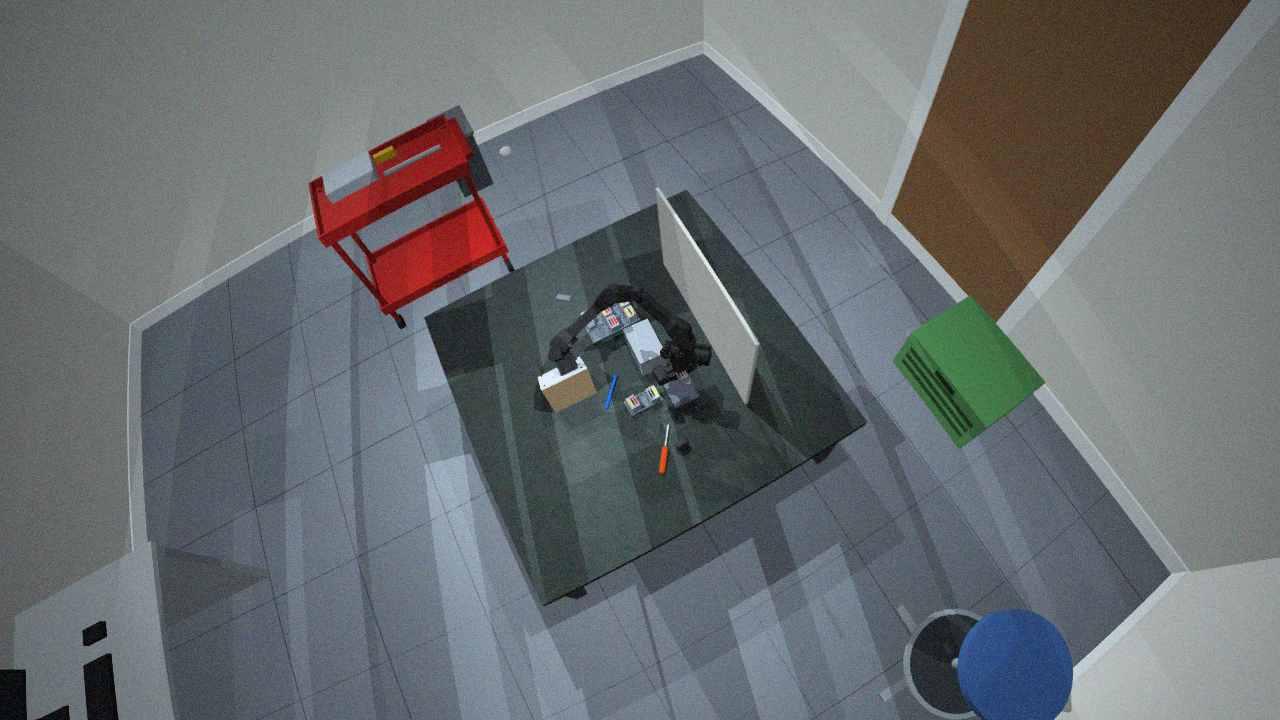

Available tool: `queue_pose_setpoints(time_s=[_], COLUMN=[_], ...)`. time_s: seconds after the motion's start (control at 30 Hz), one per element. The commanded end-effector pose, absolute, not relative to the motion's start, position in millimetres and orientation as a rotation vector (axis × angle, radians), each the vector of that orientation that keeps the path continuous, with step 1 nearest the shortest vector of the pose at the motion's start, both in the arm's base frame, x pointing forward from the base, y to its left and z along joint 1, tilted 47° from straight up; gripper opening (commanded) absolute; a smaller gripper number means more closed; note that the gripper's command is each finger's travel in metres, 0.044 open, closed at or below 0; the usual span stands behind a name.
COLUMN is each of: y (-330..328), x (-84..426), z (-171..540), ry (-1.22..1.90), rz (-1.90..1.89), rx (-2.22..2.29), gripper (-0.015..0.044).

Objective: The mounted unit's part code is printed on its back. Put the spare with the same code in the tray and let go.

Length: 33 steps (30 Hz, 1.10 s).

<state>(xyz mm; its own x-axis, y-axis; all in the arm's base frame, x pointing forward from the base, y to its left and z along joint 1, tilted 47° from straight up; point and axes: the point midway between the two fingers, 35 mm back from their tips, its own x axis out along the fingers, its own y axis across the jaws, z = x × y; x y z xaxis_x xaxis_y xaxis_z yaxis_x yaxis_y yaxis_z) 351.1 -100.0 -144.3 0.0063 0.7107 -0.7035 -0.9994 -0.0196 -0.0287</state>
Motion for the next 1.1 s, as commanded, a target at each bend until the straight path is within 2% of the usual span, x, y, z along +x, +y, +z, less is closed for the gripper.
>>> queue_pose_setpoints(time_s=[0.0, 1.07], y=[-95.3, -64.1], x=[350.8, 348.9], z=[-149.0, -176.2], ry=[0.582, 0.578], rz=[1.487, 1.489], rx=[-0.630, -0.627], gripper=[0.0000, 0.0000])
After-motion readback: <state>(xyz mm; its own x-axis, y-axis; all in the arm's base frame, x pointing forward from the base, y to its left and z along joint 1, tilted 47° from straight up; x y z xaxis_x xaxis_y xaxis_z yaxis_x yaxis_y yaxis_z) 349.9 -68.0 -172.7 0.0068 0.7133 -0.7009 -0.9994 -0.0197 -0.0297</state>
